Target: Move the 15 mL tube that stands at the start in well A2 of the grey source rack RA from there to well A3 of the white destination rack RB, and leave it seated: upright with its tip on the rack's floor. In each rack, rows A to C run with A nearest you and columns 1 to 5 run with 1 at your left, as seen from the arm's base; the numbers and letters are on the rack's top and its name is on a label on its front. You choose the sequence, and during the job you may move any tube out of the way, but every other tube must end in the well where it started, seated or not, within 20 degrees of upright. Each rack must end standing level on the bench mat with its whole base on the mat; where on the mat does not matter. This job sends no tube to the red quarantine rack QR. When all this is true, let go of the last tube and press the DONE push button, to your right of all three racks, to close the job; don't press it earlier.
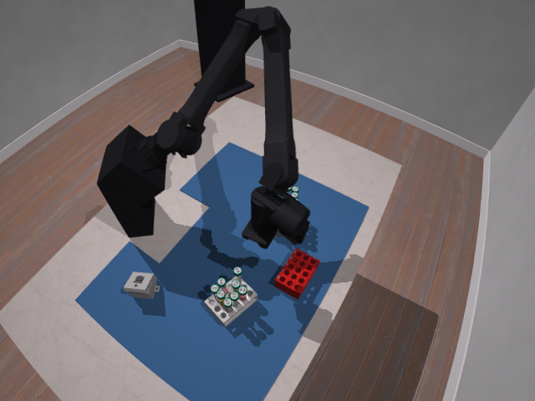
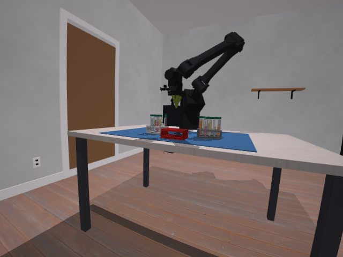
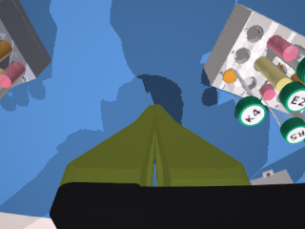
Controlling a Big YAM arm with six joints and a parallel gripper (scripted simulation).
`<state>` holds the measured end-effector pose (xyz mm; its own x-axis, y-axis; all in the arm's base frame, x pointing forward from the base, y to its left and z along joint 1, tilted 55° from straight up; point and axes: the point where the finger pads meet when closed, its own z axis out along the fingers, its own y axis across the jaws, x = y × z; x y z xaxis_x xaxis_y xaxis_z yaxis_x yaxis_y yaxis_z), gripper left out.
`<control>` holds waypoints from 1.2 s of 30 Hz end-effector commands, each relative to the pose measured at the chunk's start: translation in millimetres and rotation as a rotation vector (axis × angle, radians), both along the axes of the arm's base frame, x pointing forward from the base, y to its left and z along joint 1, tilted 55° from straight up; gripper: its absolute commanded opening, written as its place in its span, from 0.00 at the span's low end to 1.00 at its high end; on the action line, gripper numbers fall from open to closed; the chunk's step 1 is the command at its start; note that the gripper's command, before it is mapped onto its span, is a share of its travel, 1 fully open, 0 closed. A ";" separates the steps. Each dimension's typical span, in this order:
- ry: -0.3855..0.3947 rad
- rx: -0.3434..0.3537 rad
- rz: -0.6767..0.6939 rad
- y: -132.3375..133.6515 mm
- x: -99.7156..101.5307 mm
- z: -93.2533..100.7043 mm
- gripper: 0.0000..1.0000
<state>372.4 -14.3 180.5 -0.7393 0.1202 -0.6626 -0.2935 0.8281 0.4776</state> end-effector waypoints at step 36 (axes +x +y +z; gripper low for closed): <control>0.216 0.253 -0.227 29.2 10.8 26.8 0.00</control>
<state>376.4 12.8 200.6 -0.7943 0.3464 -0.4991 -0.0768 0.7577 0.6481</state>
